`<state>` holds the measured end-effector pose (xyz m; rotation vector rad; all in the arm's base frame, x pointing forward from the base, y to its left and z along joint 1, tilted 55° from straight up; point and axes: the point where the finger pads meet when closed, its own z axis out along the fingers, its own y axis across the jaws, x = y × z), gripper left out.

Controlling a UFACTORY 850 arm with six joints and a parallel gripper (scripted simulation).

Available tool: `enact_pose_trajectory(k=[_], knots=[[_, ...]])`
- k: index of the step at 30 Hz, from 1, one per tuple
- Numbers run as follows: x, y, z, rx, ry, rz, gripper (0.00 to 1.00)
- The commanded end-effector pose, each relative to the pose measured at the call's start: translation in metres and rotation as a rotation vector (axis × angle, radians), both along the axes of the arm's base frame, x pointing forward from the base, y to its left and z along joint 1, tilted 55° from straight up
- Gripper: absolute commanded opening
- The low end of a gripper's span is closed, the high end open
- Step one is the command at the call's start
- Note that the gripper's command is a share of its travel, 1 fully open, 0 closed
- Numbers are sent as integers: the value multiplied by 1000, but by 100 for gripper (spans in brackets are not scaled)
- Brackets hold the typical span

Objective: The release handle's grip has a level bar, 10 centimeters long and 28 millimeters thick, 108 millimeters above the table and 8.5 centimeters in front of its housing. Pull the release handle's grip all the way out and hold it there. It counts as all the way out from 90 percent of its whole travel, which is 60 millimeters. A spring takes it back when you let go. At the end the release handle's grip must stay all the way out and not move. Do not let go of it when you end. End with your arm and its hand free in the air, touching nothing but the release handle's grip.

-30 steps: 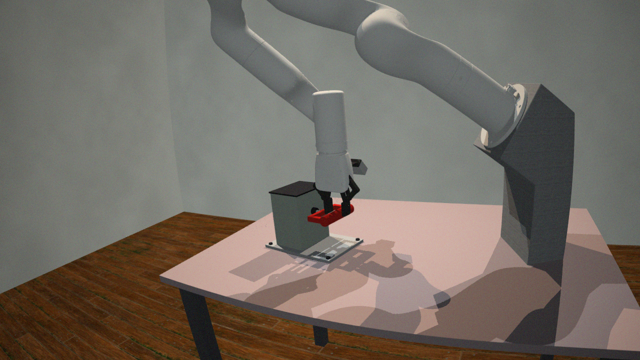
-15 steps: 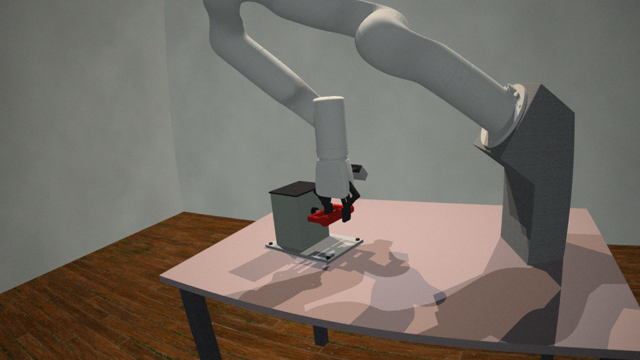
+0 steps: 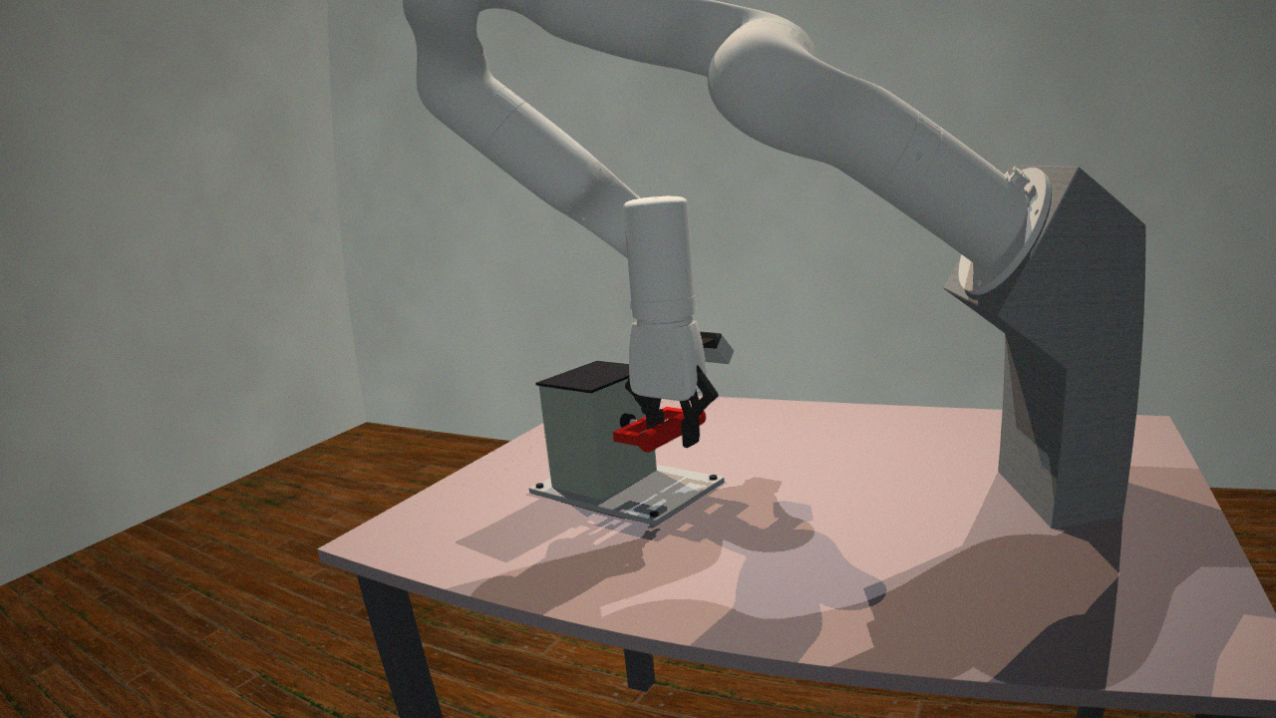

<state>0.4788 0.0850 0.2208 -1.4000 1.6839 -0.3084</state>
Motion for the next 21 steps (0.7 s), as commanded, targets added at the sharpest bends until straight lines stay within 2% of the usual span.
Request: enact_pose_trajectory(k=[1,11,12,21], knots=[[0,0,0,0,0,0,56],[0,0,0,0,0,0,56],[0,0,0,0,0,0,0],[0,0,0,0,0,0,0]])
